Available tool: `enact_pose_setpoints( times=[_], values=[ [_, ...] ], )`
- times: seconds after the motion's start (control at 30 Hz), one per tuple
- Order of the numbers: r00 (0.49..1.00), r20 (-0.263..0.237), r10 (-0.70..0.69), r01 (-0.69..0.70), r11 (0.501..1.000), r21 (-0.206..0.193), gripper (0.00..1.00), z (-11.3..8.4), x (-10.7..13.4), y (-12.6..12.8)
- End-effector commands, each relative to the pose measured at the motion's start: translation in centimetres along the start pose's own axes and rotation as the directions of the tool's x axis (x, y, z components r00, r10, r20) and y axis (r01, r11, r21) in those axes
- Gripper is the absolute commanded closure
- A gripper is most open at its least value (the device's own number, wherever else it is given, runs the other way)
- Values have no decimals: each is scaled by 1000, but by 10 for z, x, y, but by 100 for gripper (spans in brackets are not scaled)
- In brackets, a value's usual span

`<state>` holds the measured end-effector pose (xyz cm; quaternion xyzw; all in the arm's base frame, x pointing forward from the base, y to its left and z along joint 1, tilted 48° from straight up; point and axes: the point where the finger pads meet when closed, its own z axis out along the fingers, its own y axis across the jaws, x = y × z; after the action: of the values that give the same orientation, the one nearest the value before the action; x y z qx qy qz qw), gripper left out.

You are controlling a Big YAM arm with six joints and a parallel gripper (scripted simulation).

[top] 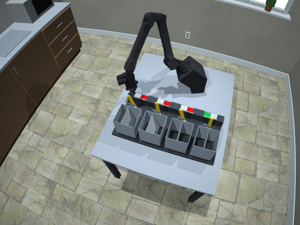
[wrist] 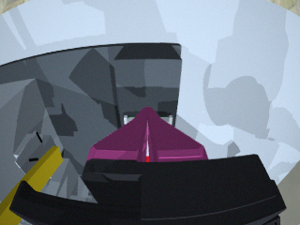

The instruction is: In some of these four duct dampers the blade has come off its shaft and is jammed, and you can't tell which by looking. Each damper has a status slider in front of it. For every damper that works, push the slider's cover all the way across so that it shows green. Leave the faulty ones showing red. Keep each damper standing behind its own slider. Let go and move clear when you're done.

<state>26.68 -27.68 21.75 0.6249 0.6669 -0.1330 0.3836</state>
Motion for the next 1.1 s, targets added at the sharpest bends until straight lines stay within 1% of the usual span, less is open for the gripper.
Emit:
enact_pose_setpoints(
  times=[0.0, 0.27, 1.07],
  values=[
    [1000, 6, -3, 3, 1000, 2, 100, 2, -2, -4],
    [1000, 13, 0, 0, 1000, -4, 100, 0, -5, -2],
    [1000, 11, -1, 1, 1000, -2, 100, 0, -4, -3]
  ],
)
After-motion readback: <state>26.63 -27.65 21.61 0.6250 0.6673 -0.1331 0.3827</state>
